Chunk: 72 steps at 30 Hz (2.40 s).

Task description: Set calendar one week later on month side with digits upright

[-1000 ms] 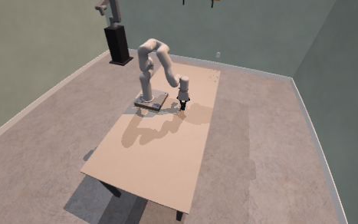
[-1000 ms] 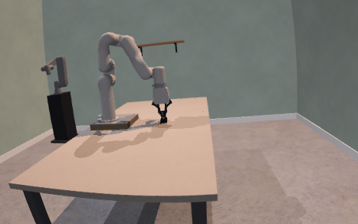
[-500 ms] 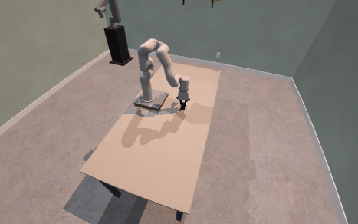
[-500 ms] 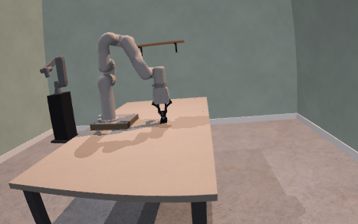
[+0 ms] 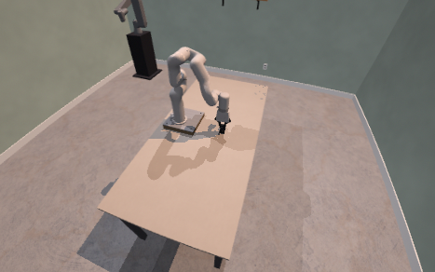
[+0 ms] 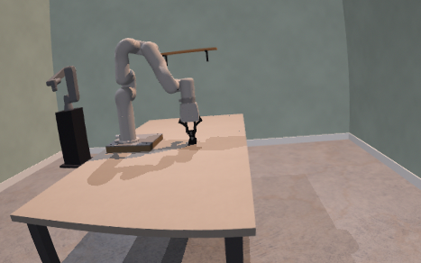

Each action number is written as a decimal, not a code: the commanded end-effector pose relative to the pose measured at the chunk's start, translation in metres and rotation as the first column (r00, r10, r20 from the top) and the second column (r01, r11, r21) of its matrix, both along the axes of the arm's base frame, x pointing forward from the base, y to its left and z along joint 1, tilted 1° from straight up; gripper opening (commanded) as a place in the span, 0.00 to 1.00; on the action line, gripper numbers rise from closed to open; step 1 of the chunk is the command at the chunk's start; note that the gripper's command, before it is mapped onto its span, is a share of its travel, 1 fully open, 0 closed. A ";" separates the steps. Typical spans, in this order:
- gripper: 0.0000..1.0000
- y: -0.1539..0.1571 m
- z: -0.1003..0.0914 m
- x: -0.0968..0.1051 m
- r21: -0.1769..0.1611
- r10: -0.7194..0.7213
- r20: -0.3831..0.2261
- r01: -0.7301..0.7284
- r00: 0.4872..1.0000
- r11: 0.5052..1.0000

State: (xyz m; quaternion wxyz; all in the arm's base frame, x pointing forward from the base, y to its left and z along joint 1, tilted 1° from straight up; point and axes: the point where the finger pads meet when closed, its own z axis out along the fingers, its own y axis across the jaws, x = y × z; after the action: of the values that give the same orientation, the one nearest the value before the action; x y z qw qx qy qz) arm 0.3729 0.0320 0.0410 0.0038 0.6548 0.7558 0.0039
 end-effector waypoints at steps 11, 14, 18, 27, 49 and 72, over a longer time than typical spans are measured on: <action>0.27 0.000 0.001 0.001 0.000 0.000 0.003 0.000 1.000 1.000; 0.27 0.000 0.001 0.001 0.000 0.000 0.003 0.000 1.000 1.000; 0.27 0.000 0.001 0.001 0.000 0.000 0.003 0.000 1.000 1.000; 0.27 0.000 0.001 0.001 0.000 0.000 0.003 0.000 1.000 1.000; 0.27 0.001 -0.012 0.001 0.000 0.000 0.003 0.000 1.000 1.000; 0.27 0.001 -0.023 0.001 0.000 0.000 0.003 0.000 1.000 1.000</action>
State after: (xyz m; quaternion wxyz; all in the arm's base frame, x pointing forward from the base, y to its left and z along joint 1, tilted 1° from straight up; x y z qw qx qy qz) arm 0.3729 0.0325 0.0184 0.0038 0.6547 0.7558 0.0039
